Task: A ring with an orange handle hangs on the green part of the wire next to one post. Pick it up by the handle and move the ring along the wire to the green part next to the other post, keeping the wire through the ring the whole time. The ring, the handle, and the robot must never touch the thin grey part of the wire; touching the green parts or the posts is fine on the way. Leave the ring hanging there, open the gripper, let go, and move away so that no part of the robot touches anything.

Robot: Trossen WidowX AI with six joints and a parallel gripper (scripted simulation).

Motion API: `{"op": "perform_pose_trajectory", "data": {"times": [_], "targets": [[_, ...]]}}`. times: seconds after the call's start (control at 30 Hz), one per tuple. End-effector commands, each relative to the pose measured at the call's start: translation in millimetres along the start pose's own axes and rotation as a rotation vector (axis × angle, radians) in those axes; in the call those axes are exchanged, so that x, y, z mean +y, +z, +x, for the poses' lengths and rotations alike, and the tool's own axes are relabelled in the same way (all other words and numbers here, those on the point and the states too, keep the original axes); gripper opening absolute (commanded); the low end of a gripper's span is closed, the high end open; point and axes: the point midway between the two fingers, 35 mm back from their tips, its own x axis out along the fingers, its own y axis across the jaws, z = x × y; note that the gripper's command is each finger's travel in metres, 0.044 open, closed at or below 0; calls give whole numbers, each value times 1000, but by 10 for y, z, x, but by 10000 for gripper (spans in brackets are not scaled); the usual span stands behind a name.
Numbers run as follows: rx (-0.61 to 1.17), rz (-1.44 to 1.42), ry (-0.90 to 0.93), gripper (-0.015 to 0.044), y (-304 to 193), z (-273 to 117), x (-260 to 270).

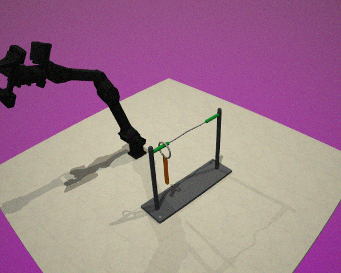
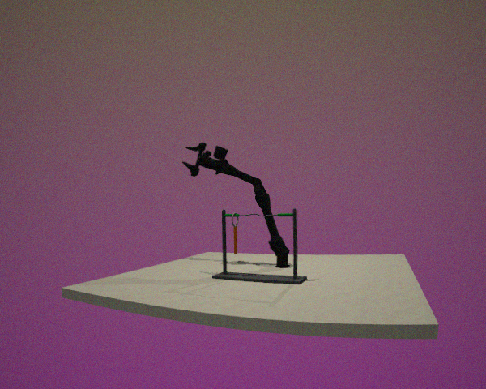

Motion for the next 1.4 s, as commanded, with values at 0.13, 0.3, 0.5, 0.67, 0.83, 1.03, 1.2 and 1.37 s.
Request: {"op": "perform_pose_trajectory", "data": {"times": [0.13,0.3,0.5,0.67,0.83,1.03,1.2,1.37], "targets": [[58,-55,-13,269,-196,-4,-135],[144,-133,-24,160,-488,-46,-331],[249,-225,-25,160,-850,-153,-569],[336,-300,-16,160,-1157,-289,-766],[426,-376,0,160,-1451,-479,-958],[535,-470,27,160,-1775,-780,-1177],[624,-543,62,160,-2037,-1071,-1357],[712,-611,107,160,-2289,-1397,-1531]]}}
